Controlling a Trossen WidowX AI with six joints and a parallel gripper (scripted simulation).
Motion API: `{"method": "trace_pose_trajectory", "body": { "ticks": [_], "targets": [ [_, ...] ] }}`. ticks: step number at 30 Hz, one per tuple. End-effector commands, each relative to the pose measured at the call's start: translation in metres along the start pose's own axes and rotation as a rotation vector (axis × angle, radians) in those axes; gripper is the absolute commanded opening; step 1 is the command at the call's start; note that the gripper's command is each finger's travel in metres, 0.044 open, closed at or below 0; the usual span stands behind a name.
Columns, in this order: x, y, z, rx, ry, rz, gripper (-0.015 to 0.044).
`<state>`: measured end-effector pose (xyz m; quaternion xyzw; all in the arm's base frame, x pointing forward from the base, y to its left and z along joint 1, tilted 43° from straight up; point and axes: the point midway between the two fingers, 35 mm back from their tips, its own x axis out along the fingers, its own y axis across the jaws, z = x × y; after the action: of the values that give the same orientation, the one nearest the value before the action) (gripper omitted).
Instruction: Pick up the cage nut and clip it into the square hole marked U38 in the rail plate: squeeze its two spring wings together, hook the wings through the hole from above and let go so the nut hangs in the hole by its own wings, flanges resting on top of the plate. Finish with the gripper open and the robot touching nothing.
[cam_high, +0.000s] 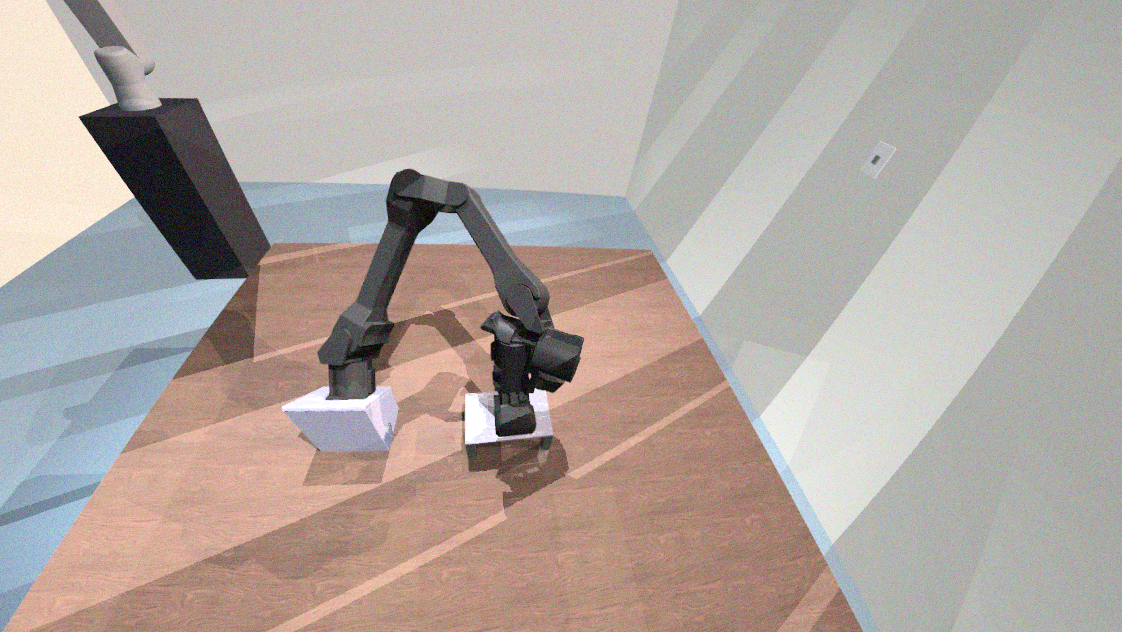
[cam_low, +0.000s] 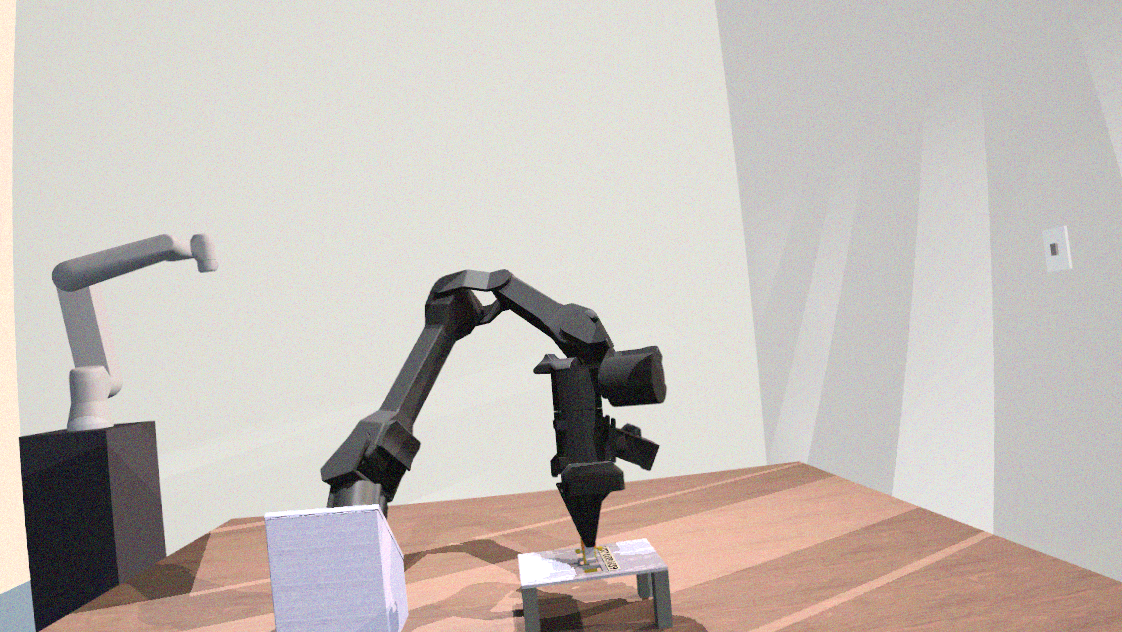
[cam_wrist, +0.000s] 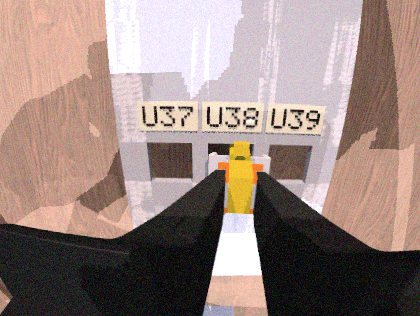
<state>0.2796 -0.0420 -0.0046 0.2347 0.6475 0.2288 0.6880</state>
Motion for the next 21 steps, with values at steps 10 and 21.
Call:
{"method": "trace_pose_trajectory", "body": {
  "ticks": [10, 21],
  "targets": [
    [0.0008, 0.0007, -0.0007, 0.003, 0.0, -0.023, 0.0032],
    [0.0017, 0.0019, -0.001, 0.004, 0.0, -0.047, 0.0032]
  ]
}}
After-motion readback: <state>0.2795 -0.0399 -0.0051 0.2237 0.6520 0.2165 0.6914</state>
